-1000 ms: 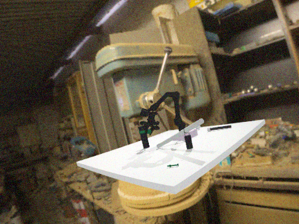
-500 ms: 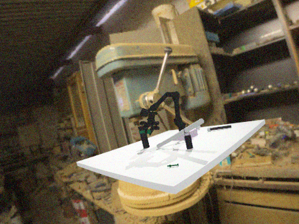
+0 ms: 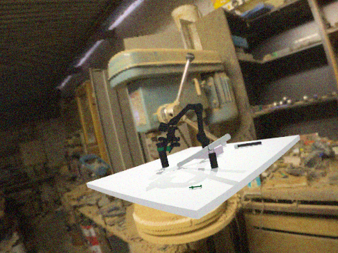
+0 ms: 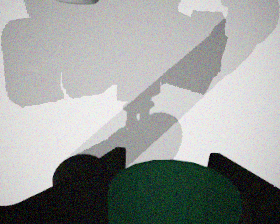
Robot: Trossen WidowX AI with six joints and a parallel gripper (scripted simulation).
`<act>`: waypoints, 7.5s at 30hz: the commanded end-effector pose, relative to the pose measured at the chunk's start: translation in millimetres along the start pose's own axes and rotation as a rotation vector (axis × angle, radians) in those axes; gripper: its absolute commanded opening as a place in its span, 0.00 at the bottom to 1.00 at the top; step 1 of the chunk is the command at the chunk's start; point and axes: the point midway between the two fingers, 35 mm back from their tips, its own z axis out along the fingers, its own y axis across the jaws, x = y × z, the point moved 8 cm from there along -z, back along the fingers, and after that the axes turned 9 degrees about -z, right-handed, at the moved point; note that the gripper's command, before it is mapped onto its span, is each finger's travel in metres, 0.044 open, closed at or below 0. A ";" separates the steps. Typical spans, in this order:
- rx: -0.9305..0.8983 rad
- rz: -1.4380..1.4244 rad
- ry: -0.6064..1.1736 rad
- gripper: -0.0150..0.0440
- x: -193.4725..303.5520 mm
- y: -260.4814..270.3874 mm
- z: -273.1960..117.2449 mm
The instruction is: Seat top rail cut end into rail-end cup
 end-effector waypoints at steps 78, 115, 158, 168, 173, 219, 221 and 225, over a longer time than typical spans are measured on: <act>-0.182 2.980 0.741 1.00 -195.0 -88.8 -12.9; -0.157 3.037 0.789 1.00 -202.2 -63.6 35.5; -0.157 3.037 0.789 0.82 -207.8 -34.8 86.5; -0.157 3.037 0.789 0.54 -207.8 -34.8 86.5; -0.157 3.037 0.789 0.49 -207.8 -34.8 86.5; 0.328 2.926 0.856 0.25 -184.6 -67.1 16.2; 0.328 2.926 0.856 0.25 -184.0 -67.5 15.4; 0.328 2.926 0.856 0.25 -182.4 -68.7 13.3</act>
